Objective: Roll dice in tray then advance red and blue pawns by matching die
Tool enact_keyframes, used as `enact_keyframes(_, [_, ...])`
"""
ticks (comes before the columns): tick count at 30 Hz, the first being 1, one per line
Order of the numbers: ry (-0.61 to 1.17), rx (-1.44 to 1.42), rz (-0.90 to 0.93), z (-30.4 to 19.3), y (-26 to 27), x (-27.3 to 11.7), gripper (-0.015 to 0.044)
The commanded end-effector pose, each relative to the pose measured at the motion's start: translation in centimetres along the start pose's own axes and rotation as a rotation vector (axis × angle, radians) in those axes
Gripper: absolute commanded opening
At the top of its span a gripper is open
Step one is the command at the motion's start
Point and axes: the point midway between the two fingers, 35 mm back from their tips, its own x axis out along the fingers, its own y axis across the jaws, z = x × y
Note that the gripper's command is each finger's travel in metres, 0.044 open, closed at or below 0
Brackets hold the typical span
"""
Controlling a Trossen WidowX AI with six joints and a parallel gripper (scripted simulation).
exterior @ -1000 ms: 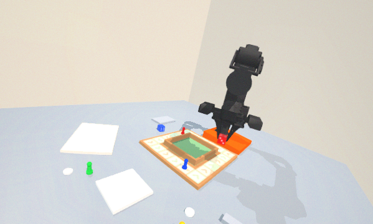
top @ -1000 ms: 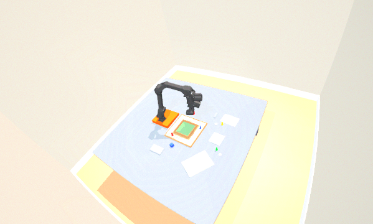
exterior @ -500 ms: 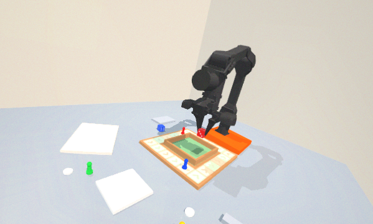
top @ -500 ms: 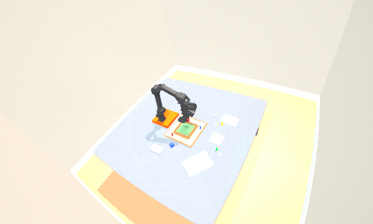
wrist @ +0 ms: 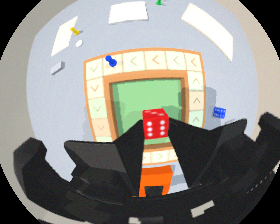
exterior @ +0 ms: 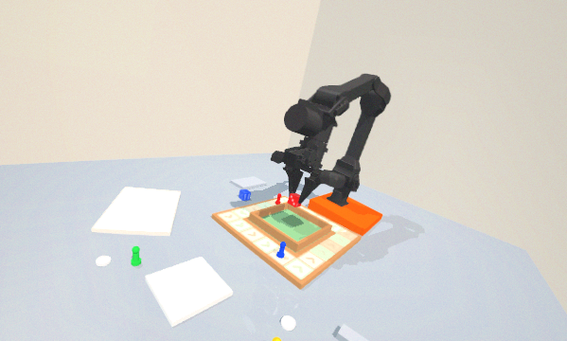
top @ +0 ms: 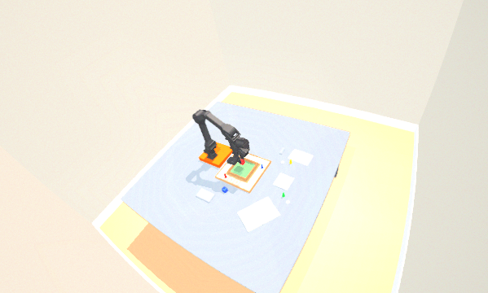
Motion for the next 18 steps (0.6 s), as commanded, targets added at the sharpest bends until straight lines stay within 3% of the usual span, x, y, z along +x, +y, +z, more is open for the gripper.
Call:
enact_keyframes(1, [-0.102, 0.006, 0.001, -0.03, 0.06, 0.18, 0.0000])
enact_keyframes(18, [-0.674, 0.007, 0.006, 0.45, -0.04, 0.40, 0.0000])
